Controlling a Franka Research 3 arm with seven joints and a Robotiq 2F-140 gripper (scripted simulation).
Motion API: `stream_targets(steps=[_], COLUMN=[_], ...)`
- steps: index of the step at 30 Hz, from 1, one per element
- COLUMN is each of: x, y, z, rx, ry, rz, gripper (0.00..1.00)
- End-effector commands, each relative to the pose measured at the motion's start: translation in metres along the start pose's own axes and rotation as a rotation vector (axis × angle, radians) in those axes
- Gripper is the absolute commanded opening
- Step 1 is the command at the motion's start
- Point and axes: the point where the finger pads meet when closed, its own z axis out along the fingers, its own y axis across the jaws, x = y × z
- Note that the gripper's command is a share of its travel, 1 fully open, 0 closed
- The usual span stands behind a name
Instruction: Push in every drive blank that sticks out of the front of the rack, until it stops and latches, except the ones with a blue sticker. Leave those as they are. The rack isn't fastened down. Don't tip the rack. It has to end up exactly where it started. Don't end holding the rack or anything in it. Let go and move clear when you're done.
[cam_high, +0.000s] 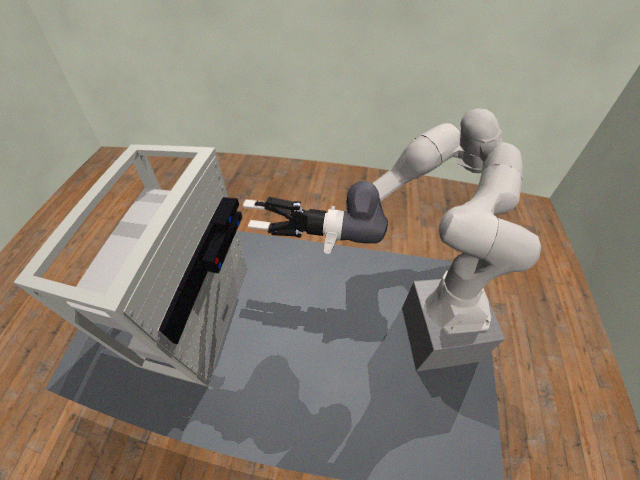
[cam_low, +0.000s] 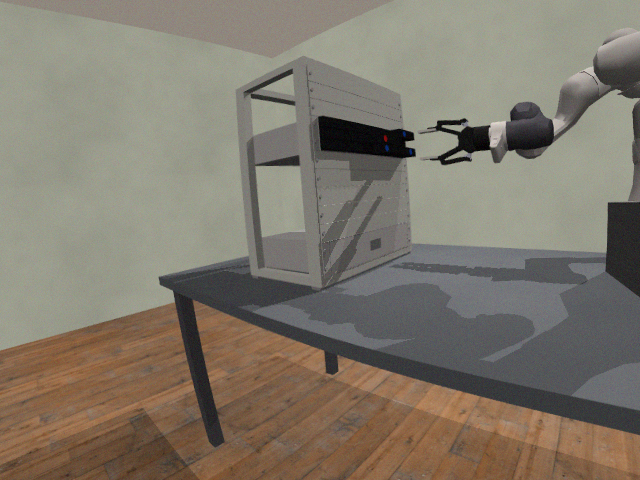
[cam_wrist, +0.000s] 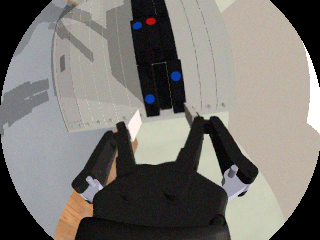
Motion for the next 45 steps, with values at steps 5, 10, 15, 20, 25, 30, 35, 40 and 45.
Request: stream_targets(steps=[5, 10, 15, 20, 25, 30, 35, 40, 45], x=[-0.001, -0.001, -0.001, -0.001, -0.001, 0.0, 0.003, 0.016, 0.038], y=[0.001, 0.001, 0.001, 0.001, 0.001, 0.001, 0.001, 0.002, 0.003], z=[0.0, 0.0, 0.0, 0.0, 0.0, 0.0, 0.0, -0.003, -0.007], rx=[-0.003, -0.003, -0.003, -0.003, -0.003, -0.003, -0.003, -0.003, -0.003], ry=[0.001, 0.001, 0.001, 0.001, 0.001, 0.001, 0.001, 0.001, 0.001], rz=[0.003, 0.003, 0.003, 0.003, 0.003, 0.003, 0.003, 0.003, 0.003], gripper=[0.0, 0.0, 0.0, 0.0, 0.0, 0.0, 0.0, 0.0, 0.0])
